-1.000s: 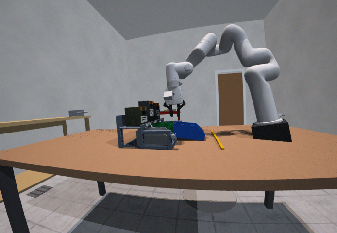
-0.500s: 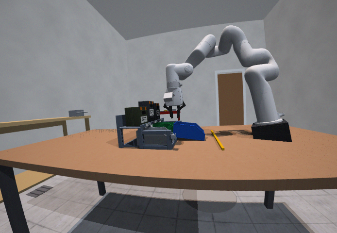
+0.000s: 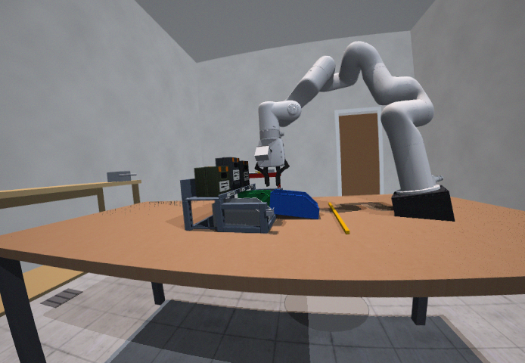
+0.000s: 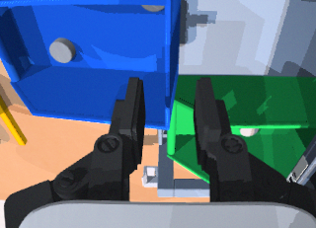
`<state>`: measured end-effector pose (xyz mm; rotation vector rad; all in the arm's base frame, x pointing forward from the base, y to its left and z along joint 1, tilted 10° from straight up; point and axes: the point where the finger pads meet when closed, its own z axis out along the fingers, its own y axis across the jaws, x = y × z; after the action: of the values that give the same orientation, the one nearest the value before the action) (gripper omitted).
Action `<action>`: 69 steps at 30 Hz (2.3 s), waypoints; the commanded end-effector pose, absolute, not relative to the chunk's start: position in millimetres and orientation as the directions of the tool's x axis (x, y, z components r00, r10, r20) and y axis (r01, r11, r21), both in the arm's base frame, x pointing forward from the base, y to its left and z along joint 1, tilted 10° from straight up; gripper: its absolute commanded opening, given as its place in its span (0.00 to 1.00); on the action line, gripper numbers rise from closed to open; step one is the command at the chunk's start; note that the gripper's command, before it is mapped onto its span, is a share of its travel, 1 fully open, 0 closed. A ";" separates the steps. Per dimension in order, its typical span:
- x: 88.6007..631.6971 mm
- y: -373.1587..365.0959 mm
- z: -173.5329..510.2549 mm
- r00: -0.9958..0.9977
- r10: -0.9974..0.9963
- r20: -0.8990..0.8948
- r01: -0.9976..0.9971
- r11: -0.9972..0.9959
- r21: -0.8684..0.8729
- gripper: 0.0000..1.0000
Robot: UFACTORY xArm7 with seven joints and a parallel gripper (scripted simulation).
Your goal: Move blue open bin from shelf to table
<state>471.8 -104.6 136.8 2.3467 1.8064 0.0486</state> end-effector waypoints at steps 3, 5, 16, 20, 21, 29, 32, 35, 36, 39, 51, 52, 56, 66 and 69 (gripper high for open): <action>473.7 -105.4 129.6 0.261 0.962 -0.084 0.955 -0.246 0.164 0.33; 473.7 -105.4 129.6 0.261 0.962 -0.084 0.955 -0.246 0.164 0.33; 474.3 -106.1 123.9 0.261 0.962 -0.083 0.955 -0.245 0.164 0.33; 474.7 -106.6 120.0 0.261 0.962 -0.084 0.955 -0.245 0.164 0.33; 474.7 -106.6 120.0 0.261 0.962 -0.084 0.955 -0.245 0.164 0.33; 474.7 -106.6 120.0 0.261 0.962 -0.084 0.955 -0.245 0.164 0.33; 475.2 -107.0 116.3 0.261 0.962 -0.084 0.956 -0.245 0.164 0.33; 475.8 -107.7 110.4 0.261 0.962 -0.084 0.956 -0.245 0.164 0.33; 475.8 -107.7 110.4 0.261 0.962 -0.084 0.956 -0.245 0.164 0.33; 475.8 -107.7 110.4 0.261 0.962 -0.084 0.956 -0.245 0.164 0.33; 476.7 -108.7 102.7 0.261 0.962 -0.084 0.956 -0.245 0.164 0.33; 476.9 -108.9 100.7 0.261 0.962 -0.084 0.956 -0.245 0.164 0.33; 476.9 -108.9 100.7 0.261 0.962 -0.084 0.956 -0.245 0.164 0.33; 477.0 -109.0 99.7 0.261 0.962 -0.084 0.956 -0.245 0.164 0.33; 477.2 -109.3 97.8 0.261 0.962 -0.084 0.956 -0.245 0.164 0.33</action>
<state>475.8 -109.1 98.7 2.3473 1.8066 0.0476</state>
